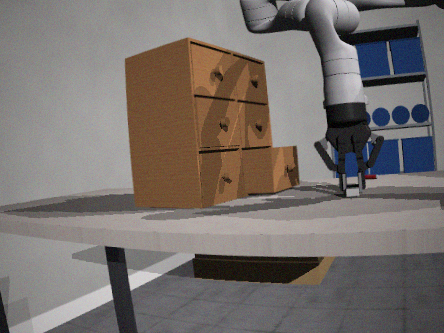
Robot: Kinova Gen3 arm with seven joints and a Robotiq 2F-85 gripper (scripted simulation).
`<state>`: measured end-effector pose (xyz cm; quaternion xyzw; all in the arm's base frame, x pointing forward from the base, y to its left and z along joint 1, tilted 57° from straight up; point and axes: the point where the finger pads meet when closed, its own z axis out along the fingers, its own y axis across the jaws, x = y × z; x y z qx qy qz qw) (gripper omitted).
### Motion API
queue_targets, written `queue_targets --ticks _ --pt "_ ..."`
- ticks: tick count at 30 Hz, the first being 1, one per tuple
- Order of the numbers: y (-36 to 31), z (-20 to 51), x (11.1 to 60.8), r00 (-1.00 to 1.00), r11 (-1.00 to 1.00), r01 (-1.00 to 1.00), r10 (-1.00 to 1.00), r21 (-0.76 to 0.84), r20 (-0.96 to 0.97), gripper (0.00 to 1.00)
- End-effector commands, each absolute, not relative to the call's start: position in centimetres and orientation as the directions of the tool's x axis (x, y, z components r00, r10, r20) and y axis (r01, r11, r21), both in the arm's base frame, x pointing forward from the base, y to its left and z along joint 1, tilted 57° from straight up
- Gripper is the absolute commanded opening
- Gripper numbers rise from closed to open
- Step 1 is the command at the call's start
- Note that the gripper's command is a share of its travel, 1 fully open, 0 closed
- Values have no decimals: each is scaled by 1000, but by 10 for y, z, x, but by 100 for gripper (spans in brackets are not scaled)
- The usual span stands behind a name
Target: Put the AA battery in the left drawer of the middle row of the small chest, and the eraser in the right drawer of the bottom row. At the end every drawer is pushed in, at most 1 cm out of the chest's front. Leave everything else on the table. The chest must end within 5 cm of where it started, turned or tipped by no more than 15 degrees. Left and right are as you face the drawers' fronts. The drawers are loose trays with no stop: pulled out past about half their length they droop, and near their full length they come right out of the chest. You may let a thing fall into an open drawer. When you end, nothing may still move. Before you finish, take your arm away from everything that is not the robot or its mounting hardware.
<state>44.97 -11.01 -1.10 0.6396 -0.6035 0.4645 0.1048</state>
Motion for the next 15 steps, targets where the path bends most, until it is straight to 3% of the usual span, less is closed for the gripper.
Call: queue_targets --ticks 1,15 --pt "-104 -7 448 -157 -254 -867 -677 -428 719 19" --pt "-64 24 421 -157 -254 -867 -677 -428 719 19"
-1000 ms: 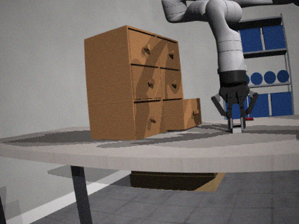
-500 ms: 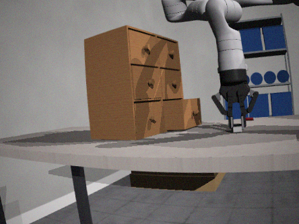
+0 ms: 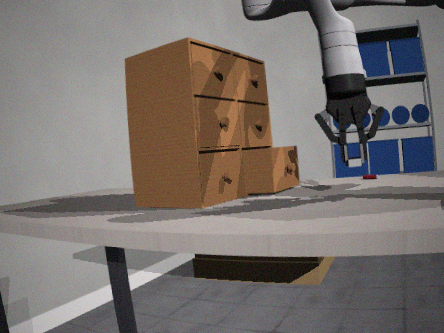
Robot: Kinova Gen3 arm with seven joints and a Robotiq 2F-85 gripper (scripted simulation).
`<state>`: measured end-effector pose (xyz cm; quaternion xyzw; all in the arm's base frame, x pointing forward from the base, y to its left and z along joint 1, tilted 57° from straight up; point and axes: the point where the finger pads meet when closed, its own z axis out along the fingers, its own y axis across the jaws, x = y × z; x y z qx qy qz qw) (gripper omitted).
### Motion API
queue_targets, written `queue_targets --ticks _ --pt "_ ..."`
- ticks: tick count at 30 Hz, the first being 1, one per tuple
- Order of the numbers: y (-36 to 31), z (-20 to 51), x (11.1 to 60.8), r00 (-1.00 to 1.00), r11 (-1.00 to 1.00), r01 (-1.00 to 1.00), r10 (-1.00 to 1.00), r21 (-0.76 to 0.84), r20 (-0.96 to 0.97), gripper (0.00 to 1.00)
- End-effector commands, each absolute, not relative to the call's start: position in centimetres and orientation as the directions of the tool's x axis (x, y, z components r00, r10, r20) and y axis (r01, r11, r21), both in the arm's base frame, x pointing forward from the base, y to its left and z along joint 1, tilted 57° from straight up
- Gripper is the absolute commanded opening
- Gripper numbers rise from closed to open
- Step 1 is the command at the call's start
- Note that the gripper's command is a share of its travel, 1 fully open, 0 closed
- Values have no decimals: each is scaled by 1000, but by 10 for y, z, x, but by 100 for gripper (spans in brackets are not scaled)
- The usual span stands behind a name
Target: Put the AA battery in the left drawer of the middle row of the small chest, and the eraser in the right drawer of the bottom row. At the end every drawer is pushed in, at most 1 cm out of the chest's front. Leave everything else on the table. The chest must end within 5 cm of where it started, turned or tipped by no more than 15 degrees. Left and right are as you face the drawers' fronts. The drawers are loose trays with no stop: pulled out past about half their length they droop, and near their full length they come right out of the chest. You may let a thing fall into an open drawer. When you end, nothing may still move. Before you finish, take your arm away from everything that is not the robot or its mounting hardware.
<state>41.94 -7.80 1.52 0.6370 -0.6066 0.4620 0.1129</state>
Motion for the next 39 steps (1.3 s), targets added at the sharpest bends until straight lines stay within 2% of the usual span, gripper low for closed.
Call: queue_targets --ticks 1,28,39 --pt "-61 27 419 -157 -254 -867 -677 -428 719 19" --pt "-41 42 406 -163 -250 -866 -678 -434 716 19" --pt "-33 38 417 -287 -155 -831 -703 -533 651 19"
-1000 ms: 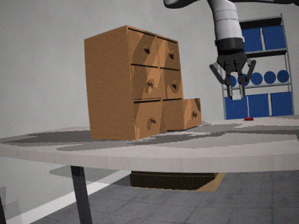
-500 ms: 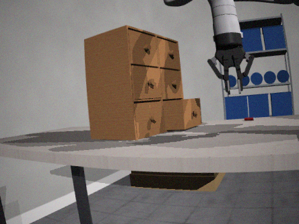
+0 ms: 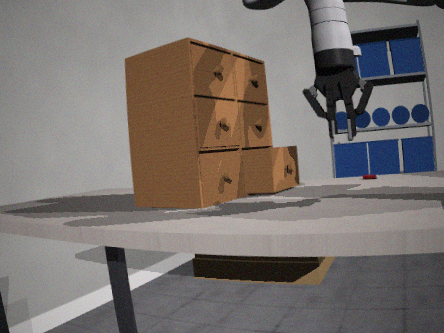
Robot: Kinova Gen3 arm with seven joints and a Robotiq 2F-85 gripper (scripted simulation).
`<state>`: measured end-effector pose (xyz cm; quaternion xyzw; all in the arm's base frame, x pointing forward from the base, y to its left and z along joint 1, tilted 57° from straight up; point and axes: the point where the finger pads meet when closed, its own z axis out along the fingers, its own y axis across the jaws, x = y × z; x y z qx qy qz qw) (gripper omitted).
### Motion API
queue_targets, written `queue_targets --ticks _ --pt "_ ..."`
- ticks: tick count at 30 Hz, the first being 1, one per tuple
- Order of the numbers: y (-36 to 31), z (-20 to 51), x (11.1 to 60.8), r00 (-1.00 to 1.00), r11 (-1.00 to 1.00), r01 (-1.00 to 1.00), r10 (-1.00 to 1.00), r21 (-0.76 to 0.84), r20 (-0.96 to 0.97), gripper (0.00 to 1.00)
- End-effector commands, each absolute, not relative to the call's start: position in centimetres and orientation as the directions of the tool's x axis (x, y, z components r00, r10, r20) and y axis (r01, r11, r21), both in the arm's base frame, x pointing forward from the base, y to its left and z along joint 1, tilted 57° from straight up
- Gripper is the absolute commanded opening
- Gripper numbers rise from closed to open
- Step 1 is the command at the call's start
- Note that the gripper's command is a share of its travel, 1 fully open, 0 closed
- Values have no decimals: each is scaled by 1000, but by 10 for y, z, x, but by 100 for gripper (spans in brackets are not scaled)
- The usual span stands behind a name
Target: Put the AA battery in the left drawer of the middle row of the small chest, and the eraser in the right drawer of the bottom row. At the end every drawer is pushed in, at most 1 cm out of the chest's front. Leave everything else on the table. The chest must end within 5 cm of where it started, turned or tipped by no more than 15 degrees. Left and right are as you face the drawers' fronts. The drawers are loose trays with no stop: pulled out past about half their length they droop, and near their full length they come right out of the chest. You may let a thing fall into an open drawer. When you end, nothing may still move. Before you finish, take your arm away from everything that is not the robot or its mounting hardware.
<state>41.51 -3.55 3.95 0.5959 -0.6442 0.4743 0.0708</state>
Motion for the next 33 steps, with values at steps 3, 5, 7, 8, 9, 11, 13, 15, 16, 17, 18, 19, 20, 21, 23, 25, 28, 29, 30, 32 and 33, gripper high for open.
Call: queue_targets --ticks 3,5,7,8,9,11,13,15,16,17,18,19,20,21,23,25,28,29,30,32,33 --pt "-30 36 421 -334 -117 -813 -709 -570 621 19" --pt "-26 34 426 -387 -72 -788 -714 -611 583 19" --pt "-21 32 431 -446 -20 -756 -716 -654 537 19" --pt "-19 30 434 -476 8 -737 -716 -676 511 19" --pt "-16 29 436 -507 37 -716 -714 -697 483 19" --pt "-11 26 442 -570 99 -667 -707 -739 419 19" --pt "-5 23 449 -631 164 -609 -694 -776 348 19" --pt "2 20 455 -688 231 -543 -673 -808 270 19" --pt "5 18 458 -715 264 -507 -660 -820 229 19" --pt "5 18 458 -715 264 -507 -660 -820 229 19" --pt "5 18 458 -715 264 -507 -660 -820 229 19" --pt "9 16 461 -740 298 -469 -646 -831 187 19" --pt "12 15 464 -764 330 -430 -629 -840 144 19" --pt "16 13 468 -785 363 -390 -611 -846 100 19" --pt "23 9 474 -821 424 -307 -570 -852 12 19" --pt "30 5 479 -848 480 -223 -524 -848 -74 19" --pt "41 0 487 -872 553 -98 -448 -827 -196 19" --pt "44 -2 490 -876 574 -58 -422 -816 -234 19" --pt "47 -3 492 -878 594 -19 -395 -804 -270 19" --pt "54 -7 497 -877 627 54 -342 -777 -337 19" --pt "57 -8 499 -874 641 88 -317 -763 -367 19"
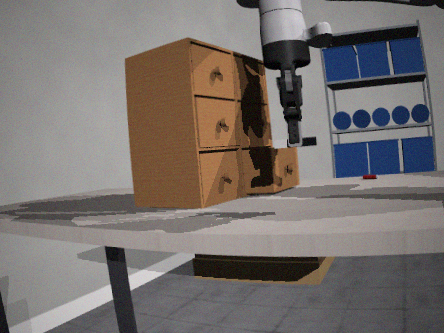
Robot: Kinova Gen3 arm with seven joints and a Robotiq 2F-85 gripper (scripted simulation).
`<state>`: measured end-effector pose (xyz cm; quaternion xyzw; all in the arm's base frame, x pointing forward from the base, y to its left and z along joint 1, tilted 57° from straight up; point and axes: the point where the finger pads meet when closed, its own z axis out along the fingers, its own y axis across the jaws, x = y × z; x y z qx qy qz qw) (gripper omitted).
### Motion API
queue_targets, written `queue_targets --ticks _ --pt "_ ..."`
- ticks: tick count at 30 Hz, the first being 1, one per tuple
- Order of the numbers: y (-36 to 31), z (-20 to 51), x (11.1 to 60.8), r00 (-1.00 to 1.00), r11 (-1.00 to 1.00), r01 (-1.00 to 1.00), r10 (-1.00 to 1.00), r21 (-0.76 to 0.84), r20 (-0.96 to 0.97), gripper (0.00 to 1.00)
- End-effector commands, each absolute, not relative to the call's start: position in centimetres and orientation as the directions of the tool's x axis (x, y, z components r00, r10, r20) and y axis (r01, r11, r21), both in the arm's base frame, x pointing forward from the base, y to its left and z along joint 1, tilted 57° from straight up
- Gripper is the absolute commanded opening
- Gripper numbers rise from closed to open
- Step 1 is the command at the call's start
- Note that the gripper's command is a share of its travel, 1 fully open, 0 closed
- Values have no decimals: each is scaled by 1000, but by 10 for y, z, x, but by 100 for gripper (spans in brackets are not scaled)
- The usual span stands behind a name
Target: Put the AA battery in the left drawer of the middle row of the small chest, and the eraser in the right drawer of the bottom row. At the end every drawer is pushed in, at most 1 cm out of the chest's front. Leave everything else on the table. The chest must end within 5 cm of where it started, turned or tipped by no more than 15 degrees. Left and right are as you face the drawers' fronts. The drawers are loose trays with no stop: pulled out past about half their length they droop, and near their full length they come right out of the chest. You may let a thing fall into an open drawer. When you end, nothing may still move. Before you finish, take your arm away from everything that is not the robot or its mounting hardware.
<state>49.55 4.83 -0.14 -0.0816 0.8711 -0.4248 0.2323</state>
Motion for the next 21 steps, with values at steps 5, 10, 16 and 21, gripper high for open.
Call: queue_targets --ticks 5,10,16,21 --pt "65 -12 504 -861 674 179 -245 -717 -445 19" --pt "76 -18 510 -832 704 288 -152 -649 -533 19" --pt "83 -21 514 -807 717 353 -92 -601 -583 19" --pt "84 -22 515 -802 719 364 -81 -593 -591 19"
